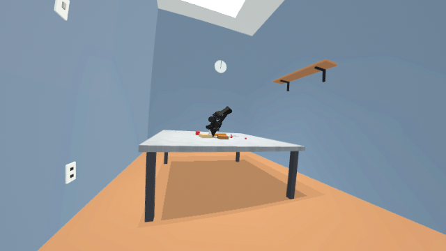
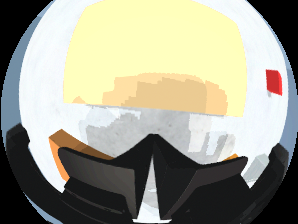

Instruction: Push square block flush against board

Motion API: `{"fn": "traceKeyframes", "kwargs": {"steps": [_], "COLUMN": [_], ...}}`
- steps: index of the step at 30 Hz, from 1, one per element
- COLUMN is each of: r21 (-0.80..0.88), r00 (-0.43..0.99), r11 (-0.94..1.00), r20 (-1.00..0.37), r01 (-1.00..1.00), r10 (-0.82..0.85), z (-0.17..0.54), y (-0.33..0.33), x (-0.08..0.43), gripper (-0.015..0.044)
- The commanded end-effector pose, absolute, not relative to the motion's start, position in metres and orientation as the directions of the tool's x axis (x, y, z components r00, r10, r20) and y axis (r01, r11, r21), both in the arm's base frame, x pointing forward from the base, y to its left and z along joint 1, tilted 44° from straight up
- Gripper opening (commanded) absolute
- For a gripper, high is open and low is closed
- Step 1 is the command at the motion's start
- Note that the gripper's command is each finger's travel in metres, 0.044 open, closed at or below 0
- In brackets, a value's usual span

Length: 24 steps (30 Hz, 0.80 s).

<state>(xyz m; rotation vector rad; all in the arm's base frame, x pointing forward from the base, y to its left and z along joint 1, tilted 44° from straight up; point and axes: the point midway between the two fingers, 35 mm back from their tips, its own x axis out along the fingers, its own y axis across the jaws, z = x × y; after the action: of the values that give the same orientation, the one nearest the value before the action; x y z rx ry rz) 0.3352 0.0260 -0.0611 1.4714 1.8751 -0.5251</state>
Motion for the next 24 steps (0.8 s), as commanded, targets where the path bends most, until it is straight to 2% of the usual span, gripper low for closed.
{"fn": "traceKeyframes", "kwargs": {"steps": [1,10,16,21,24], "r21": [0.1,0.1,0.099,0.099,0.102], "r00": [-0.12,-0.121,-0.121,-0.12,-0.115], "r11": [0.275,0.275,0.276,0.276,0.276], "r20": [-0.723,-0.722,-0.724,-0.725,-0.735], "r01": [0.956,0.956,0.956,0.956,0.956], "r10": [0.68,0.681,0.679,0.678,0.669], "z": [-0.056,-0.047,-0.011,-0.012,-0.037], "y": [0.031,0.041,-0.001,-0.003,-0.035], "x": [0.334,0.33,0.337,0.338,0.346], "gripper": [0.0,0.0,0.0,0.0,0.0]}}
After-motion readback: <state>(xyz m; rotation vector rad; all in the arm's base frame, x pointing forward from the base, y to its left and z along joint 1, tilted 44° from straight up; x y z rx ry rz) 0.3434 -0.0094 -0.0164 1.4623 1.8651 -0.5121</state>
